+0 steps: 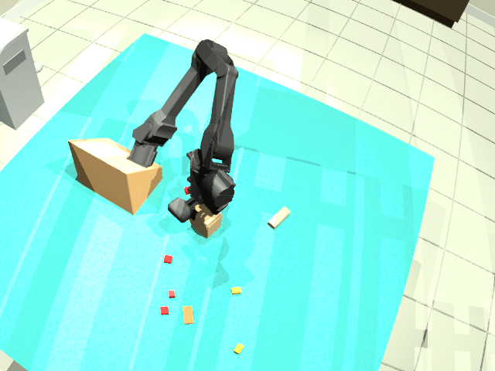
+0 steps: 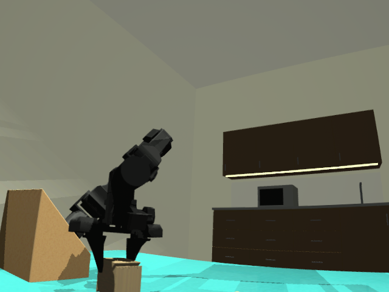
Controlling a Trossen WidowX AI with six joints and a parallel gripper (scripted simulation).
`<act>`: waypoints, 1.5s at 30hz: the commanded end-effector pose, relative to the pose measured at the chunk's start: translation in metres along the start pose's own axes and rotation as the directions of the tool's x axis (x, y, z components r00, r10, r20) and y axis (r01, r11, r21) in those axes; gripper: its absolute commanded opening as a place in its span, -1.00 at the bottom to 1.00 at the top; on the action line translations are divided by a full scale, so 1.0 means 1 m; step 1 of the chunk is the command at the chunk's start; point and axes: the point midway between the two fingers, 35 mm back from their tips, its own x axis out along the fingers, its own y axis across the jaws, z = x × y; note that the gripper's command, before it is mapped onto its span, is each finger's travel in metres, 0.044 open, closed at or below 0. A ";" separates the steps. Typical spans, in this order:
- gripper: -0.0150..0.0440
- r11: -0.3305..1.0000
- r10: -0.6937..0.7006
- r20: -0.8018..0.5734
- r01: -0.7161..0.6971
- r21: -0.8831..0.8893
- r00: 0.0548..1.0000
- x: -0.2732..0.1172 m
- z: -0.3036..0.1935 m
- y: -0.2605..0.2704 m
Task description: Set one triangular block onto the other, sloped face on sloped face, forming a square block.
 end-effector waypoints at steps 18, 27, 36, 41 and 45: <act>-0.49 1.000 0.007 0.002 -0.007 0.006 1.000 0.005 0.001 0.001; -0.49 1.000 0.009 0.003 -0.009 0.010 1.000 0.005 0.001 0.002; -0.49 1.000 0.011 0.004 -0.011 0.013 1.000 0.005 0.001 0.002; -0.49 1.000 0.011 0.004 -0.011 0.013 1.000 0.005 0.001 0.002; -0.49 1.000 0.011 0.004 -0.011 0.013 1.000 0.006 0.002 0.002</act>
